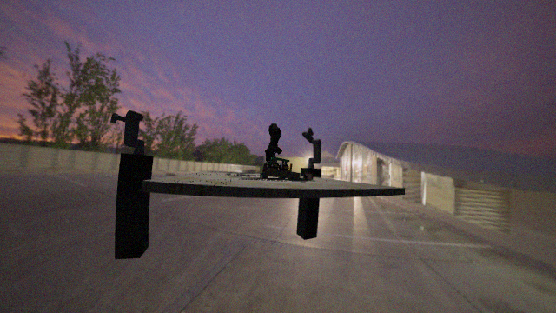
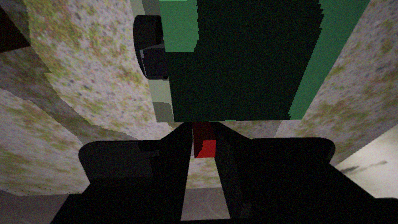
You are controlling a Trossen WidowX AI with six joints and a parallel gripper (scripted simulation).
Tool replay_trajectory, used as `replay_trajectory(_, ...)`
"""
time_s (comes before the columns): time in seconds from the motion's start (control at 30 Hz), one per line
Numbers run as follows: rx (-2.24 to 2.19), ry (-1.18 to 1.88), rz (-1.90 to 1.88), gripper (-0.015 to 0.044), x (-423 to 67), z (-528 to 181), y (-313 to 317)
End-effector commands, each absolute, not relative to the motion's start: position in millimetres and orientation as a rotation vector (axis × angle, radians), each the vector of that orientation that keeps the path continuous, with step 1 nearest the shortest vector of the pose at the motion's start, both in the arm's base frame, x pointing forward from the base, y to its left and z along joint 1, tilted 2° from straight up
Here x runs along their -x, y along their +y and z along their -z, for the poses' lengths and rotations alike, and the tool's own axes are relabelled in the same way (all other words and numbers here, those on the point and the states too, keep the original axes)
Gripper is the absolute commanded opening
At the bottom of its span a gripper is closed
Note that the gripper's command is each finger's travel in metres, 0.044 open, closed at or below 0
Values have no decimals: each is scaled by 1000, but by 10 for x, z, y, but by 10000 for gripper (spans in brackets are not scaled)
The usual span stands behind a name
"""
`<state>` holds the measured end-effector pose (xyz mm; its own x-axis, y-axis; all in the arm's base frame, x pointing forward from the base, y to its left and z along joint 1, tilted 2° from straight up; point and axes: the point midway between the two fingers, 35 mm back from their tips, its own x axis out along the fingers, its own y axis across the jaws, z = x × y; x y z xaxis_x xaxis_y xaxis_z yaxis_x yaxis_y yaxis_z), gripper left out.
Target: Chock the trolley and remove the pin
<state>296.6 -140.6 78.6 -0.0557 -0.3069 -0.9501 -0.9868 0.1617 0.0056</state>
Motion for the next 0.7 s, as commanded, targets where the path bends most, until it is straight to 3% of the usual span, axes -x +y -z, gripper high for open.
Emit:
replay_trajectory(0.0,1298,1530,-942,45,-2973,-787,-1408)
replay_trajectory(0.13,1298,1530,-942,0,-2973,-789,-1407)
replay_trajectory(0.67,1297,1536,-953,0,-2950,-900,-1378)
